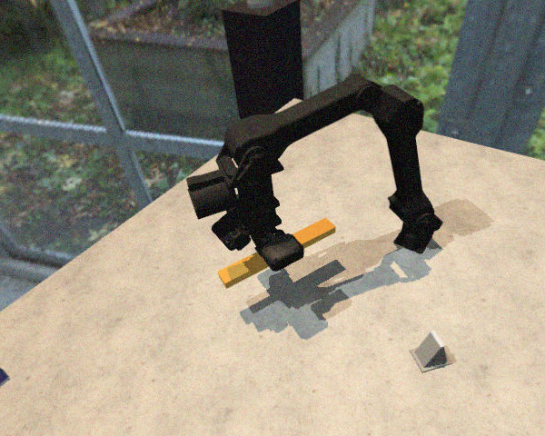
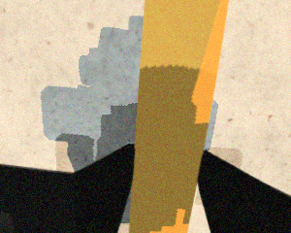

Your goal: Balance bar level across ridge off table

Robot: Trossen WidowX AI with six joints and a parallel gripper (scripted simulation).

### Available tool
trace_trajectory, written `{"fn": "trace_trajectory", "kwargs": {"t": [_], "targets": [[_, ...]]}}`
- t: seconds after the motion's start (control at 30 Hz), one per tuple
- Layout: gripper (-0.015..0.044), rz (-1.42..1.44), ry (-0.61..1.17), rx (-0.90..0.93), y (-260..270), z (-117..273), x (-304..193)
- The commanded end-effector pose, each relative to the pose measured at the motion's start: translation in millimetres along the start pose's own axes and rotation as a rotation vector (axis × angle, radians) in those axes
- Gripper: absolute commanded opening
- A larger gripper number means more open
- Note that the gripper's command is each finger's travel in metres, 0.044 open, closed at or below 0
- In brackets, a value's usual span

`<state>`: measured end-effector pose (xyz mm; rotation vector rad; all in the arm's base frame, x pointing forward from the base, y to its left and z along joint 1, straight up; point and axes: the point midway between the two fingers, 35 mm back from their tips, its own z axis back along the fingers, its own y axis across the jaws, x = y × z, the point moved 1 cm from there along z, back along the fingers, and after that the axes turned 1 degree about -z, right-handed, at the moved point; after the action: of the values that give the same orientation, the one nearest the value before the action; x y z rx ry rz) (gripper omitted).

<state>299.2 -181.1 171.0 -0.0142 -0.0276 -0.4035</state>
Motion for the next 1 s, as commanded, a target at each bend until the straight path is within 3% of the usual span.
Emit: {"fn": "trace_trajectory", "kwargs": {"t": [0.0, 0.97], "targets": [[0.0, -0.002, -0.004, 0.004, 6.4, 5.1, -1.0], [0.0, -0.098, -0.002, 0.015, 119.5, 7.7, -21.7]]}}
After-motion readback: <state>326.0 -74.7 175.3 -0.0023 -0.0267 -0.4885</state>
